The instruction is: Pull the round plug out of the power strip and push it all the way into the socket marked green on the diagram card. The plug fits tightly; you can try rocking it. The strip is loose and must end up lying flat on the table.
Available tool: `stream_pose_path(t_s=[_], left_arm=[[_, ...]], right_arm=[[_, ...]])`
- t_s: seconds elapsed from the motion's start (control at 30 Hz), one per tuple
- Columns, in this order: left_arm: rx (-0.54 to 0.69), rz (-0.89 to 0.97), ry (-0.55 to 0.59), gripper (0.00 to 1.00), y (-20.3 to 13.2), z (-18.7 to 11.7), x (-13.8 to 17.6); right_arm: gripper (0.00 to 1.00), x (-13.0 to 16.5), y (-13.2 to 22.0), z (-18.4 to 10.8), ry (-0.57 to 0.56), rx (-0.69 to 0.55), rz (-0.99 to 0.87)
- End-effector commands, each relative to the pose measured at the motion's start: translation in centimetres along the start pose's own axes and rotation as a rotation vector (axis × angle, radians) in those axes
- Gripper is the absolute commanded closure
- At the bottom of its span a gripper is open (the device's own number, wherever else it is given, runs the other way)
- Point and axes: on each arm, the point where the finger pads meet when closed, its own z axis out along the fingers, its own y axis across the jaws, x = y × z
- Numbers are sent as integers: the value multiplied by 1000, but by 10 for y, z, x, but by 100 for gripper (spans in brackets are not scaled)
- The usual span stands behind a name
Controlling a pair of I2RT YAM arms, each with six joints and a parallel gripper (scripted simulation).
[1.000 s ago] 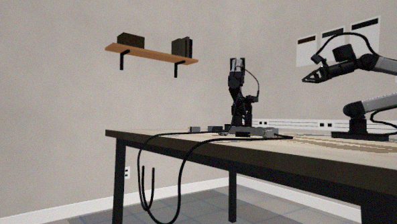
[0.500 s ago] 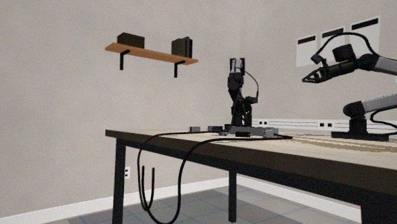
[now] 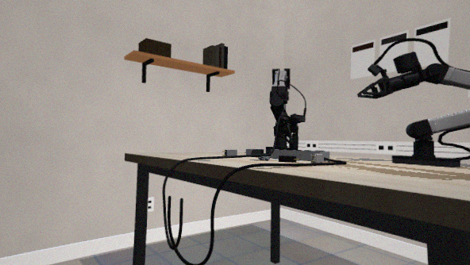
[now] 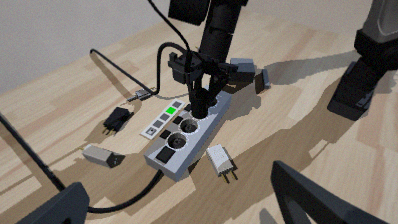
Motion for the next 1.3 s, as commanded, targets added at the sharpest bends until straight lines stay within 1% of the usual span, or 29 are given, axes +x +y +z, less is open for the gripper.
stream_pose_path(t_s=[0.0, 0.1, 0.27, 0.6, 0.73, 1.13, 1.27], left_arm=[[-3, -9, 16, 0, 0, 0, 4], [-3, -9, 16, 0, 0, 0, 4], [-3, -9, 16, 0, 0, 0, 4], [-3, -9, 16, 0, 0, 0, 4], [-3, -9, 16, 0, 0, 0, 4], [-3, -9, 16, 0, 0, 0, 4], [-3, -9, 16, 0, 0, 0, 4]], right_arm=[[67, 14, 2, 14, 61, 13, 21], [67, 21, 8, 16, 88, -9, 35], [67, 20, 7, 13, 104, -12, 39], [67, 20, 7, 13, 104, -12, 39], [67, -22, -10, -19, -17, 96, -36], [67, -21, -11, -19, -18, 95, -32], [67, -14, -14, -11, -33, 56, -14]])
